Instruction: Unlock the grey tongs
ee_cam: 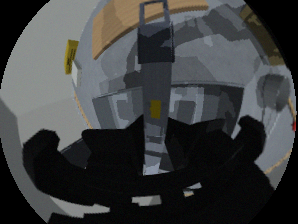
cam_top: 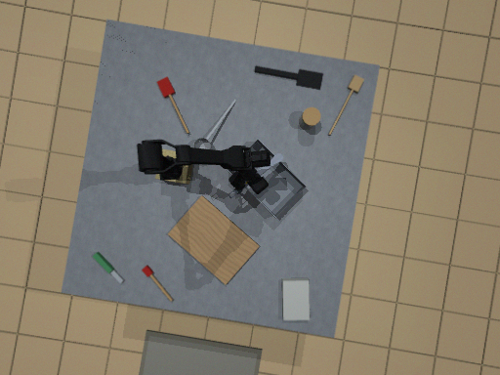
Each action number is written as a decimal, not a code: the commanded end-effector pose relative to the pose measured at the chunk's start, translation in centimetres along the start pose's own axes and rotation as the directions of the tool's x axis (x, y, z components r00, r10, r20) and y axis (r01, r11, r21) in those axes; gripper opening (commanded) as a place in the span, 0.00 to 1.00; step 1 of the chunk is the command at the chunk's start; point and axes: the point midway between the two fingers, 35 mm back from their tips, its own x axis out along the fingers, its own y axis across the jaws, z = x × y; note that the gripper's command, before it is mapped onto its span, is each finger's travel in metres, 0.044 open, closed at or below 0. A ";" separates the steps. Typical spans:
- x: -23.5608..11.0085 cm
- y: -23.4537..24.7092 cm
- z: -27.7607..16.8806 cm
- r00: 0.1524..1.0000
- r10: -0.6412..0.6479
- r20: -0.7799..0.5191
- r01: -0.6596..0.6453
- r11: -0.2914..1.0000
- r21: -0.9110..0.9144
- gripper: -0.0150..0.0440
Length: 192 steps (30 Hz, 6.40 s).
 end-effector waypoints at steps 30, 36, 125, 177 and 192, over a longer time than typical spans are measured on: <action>-3.9 2.7 -0.2 0.949 -0.314 -0.019 0.314 0.949 -0.014 0.00; -4.1 2.7 0.0 0.902 -0.431 -0.028 0.431 0.902 -0.008 0.00; -0.7 13.6 27.6 0.884 -0.467 -0.007 0.021 0.055 -0.998 0.00; -3.0 15.2 33.6 0.983 0.145 -0.112 -0.108 -0.036 -0.994 0.00; -5.8 15.1 33.6 0.889 0.438 -0.134 -0.113 -0.073 -0.991 0.00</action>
